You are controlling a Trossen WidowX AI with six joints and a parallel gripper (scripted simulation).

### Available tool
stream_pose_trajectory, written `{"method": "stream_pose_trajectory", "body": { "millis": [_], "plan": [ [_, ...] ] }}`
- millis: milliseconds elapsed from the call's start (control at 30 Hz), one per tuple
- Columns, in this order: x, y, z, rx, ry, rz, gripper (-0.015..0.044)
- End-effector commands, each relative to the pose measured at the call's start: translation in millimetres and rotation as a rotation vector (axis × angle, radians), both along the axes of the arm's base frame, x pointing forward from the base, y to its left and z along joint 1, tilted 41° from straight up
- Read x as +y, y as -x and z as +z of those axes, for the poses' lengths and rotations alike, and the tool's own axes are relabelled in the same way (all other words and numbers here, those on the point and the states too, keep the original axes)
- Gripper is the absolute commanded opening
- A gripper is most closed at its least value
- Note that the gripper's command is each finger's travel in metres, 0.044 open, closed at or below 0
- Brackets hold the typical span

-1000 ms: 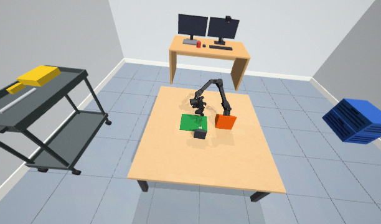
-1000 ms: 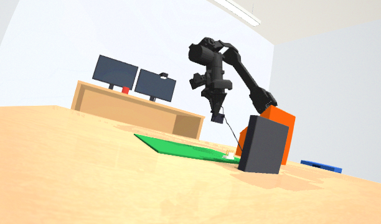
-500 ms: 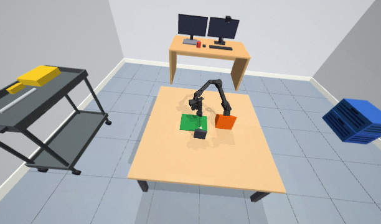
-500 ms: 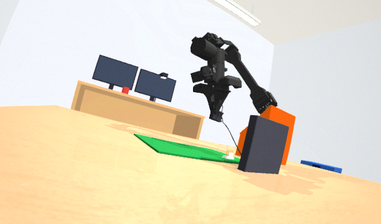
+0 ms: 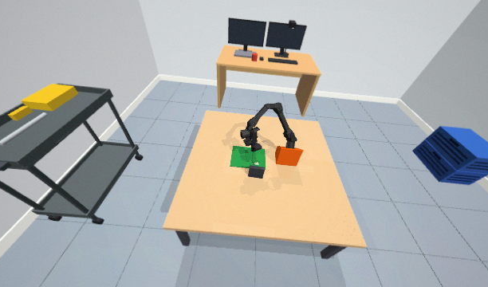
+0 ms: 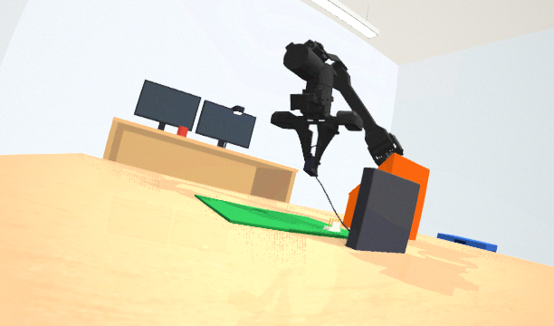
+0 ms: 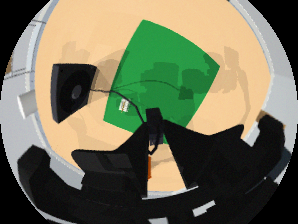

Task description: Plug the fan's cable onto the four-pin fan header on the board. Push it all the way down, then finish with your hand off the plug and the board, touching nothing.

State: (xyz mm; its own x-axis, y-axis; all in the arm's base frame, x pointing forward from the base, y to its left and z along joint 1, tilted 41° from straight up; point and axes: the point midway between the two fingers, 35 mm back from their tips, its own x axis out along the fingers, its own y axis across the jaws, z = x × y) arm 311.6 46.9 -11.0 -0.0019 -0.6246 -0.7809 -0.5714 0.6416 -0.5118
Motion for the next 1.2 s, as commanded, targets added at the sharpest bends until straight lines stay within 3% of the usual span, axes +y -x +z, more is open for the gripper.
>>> {"method": "stream_pose_trajectory", "body": {
  "millis": [0,500,767,1167],
  "plan": [
    [7.9,-5.0,-8.0,0.085,0.014,0.140,0.0000],
    [35.3,-17.5,-28.4,0.339,0.057,0.560,0.0000],
    [35.0,-17.3,-29.5,0.344,0.050,0.564,0.0000],
    [25.3,-11.8,-43.5,0.370,-0.107,0.556,0.0000]
  ]
}}
